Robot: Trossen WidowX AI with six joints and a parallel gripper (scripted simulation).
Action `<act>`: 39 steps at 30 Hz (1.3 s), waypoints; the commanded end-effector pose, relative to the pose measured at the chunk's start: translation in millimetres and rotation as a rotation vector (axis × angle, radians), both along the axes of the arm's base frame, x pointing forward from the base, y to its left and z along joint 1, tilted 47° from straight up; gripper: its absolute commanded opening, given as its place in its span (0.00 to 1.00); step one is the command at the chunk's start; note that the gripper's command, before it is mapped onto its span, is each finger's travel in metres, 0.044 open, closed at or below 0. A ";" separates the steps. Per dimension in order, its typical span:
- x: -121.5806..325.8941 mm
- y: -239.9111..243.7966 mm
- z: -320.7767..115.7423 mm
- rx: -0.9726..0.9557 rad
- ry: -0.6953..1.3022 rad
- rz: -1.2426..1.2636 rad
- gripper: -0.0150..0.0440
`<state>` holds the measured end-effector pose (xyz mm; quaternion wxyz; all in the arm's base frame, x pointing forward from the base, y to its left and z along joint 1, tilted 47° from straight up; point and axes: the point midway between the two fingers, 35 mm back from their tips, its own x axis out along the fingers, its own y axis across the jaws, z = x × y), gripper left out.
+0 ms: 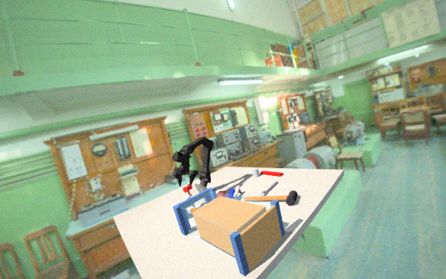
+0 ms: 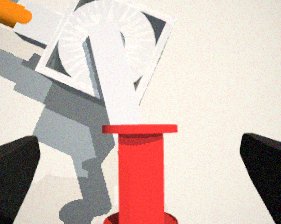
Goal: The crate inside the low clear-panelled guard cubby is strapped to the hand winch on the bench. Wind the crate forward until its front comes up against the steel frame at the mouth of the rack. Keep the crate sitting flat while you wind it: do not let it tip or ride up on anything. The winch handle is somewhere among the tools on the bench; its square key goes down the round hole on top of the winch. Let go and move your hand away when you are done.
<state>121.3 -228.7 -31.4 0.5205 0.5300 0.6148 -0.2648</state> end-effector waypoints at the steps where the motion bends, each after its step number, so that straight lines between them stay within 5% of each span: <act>1: 0.1 5.6 -4.5 0.003 -0.002 -0.005 1.00; 24: -2.9 32.4 -27.4 0.003 -0.002 -0.004 1.00; 39: -3.0 29.3 -25.6 0.002 0.000 0.000 0.33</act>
